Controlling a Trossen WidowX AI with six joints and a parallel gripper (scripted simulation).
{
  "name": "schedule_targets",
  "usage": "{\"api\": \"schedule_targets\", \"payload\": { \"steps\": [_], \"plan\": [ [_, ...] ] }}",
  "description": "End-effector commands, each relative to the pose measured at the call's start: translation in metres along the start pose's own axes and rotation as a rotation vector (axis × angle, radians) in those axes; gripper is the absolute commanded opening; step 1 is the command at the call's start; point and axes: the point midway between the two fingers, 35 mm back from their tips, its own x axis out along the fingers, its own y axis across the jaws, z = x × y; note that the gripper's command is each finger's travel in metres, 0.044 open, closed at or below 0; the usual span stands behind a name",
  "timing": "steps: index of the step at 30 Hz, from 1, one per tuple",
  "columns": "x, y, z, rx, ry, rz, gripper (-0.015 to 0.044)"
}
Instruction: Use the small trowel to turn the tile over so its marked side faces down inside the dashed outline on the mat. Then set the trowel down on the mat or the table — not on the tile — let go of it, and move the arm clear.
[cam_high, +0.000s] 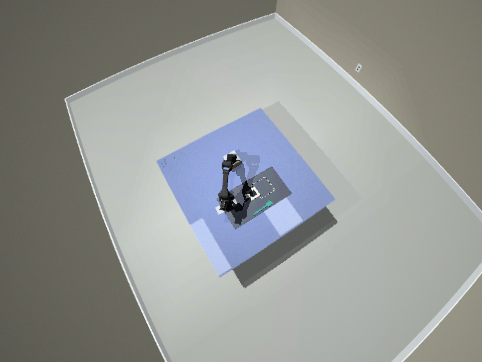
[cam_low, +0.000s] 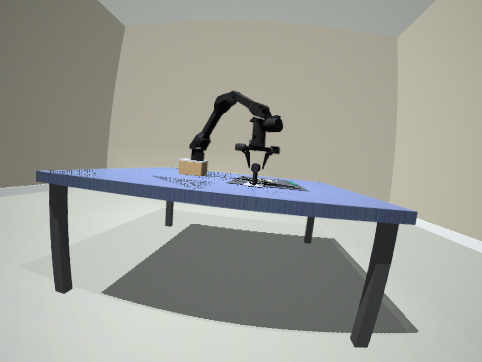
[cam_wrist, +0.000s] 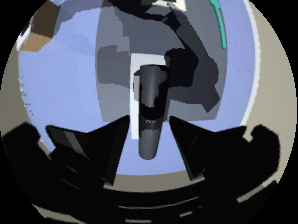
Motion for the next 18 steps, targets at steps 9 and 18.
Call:
{"api": "schedule_targets", "payload": {
  "steps": [9,18],
  "plan": [
    [0.000,0.000,0.001,-0.006,-0.005,0.003,0.0270],
    [-0.042,0.002,0.002,-0.025,-0.006,0.003,0.0270]
  ]
}}
